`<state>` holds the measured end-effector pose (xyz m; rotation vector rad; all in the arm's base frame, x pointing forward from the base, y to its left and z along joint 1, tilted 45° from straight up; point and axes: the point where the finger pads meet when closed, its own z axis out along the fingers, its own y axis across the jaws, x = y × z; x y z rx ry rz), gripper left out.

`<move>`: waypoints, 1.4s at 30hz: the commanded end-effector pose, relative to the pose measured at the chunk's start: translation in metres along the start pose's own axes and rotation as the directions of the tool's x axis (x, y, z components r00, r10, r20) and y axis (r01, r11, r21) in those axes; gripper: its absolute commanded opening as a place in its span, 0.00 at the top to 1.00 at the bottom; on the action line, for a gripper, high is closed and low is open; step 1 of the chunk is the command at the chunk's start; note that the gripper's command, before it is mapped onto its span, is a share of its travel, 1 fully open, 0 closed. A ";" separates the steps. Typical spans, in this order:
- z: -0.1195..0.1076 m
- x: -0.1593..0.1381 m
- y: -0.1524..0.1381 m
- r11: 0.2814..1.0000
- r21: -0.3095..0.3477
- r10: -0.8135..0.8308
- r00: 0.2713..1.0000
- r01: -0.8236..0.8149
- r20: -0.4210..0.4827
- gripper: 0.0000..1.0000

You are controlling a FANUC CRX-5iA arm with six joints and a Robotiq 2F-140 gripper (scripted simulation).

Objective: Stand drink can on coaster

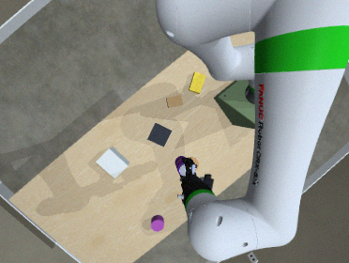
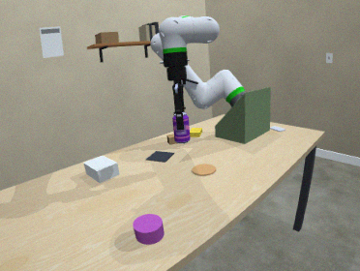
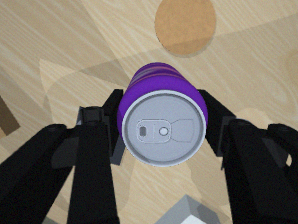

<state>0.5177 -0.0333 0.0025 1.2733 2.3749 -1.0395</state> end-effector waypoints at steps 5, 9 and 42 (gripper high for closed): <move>0.001 0.036 0.024 1.000 0.001 0.001 1.000 -0.001 0.002 0.90; 0.001 0.044 0.029 1.000 0.001 0.002 1.000 -0.002 0.003 0.90; 0.029 0.086 0.050 1.000 0.006 0.005 1.000 -0.005 0.006 0.90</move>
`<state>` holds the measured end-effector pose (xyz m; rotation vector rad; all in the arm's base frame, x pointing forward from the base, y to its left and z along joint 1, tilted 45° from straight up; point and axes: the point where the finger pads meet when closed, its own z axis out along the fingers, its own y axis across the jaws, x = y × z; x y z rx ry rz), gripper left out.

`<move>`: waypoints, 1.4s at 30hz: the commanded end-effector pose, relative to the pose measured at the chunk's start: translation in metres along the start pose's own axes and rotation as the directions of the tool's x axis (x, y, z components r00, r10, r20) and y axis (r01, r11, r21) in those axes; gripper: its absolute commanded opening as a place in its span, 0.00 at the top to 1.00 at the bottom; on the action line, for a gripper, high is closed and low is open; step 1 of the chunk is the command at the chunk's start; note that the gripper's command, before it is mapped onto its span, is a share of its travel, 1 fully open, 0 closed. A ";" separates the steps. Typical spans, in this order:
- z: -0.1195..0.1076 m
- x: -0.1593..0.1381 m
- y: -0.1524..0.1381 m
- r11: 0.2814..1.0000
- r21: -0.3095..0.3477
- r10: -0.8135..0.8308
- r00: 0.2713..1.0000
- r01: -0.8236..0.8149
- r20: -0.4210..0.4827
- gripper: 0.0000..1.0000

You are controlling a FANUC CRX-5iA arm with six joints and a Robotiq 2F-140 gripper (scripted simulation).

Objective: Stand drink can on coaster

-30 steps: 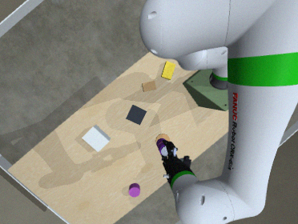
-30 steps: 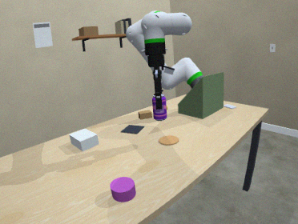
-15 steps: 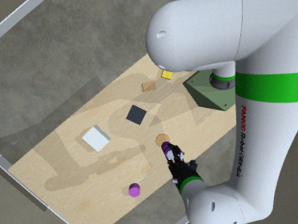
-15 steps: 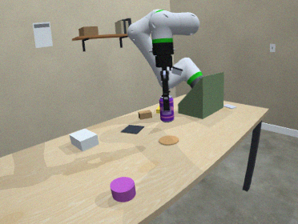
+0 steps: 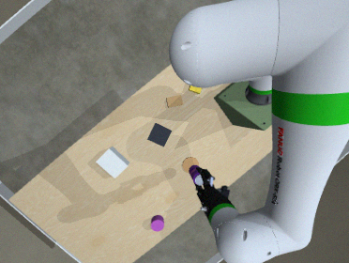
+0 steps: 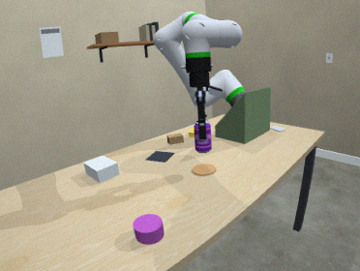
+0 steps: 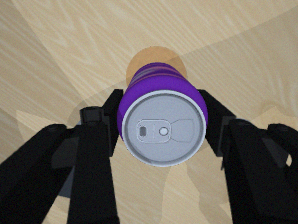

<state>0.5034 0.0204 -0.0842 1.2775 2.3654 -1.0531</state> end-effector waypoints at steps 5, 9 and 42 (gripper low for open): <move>0.055 0.000 0.001 1.000 -0.003 -0.001 1.000 0.001 -0.001 0.90; 0.062 0.000 0.001 1.000 -0.003 -0.002 1.000 0.002 -0.001 0.90; 0.077 -0.001 0.002 1.000 -0.004 0.000 1.000 0.000 0.002 0.00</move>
